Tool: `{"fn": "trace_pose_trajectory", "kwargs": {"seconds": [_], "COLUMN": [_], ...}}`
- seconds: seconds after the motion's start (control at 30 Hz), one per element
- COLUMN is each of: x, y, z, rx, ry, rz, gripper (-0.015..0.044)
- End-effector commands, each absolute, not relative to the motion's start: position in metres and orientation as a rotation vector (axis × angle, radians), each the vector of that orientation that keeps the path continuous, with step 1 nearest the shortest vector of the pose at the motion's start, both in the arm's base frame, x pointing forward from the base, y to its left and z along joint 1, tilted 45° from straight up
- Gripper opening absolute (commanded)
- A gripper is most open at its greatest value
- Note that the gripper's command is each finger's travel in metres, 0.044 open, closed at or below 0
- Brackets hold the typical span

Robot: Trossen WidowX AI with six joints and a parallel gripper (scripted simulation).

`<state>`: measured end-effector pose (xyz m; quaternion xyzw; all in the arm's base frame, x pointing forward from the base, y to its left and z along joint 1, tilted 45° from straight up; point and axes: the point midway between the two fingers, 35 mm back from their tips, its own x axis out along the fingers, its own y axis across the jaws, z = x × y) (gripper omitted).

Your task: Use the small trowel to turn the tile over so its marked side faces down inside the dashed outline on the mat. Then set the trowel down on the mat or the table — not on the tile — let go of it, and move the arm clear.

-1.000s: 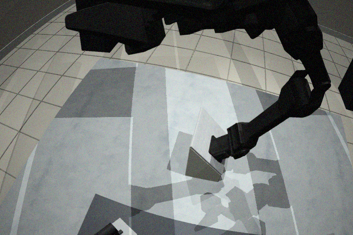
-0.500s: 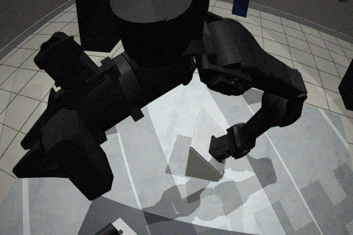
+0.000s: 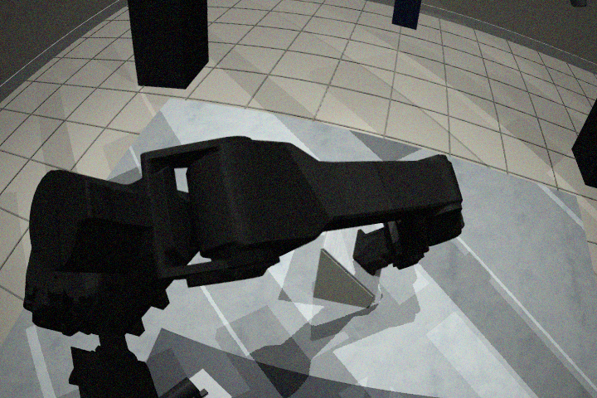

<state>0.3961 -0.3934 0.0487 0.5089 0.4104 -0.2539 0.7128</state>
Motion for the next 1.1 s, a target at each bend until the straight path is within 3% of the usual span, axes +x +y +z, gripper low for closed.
{"fn": "trace_pose_trajectory", "kwargs": {"seconds": [0.0,0.77,1.07], "x": [0.399,0.373,0.372], "y": [-0.369,-0.228,-0.221], "z": [0.017,-0.118,-0.124], "rx": [1.098,0.996,0.998], "ry": [1.035,1.545,1.559], "rz": [-0.469,0.158,0.180], "gripper": [0.0270,0.0270,0.0270]}}
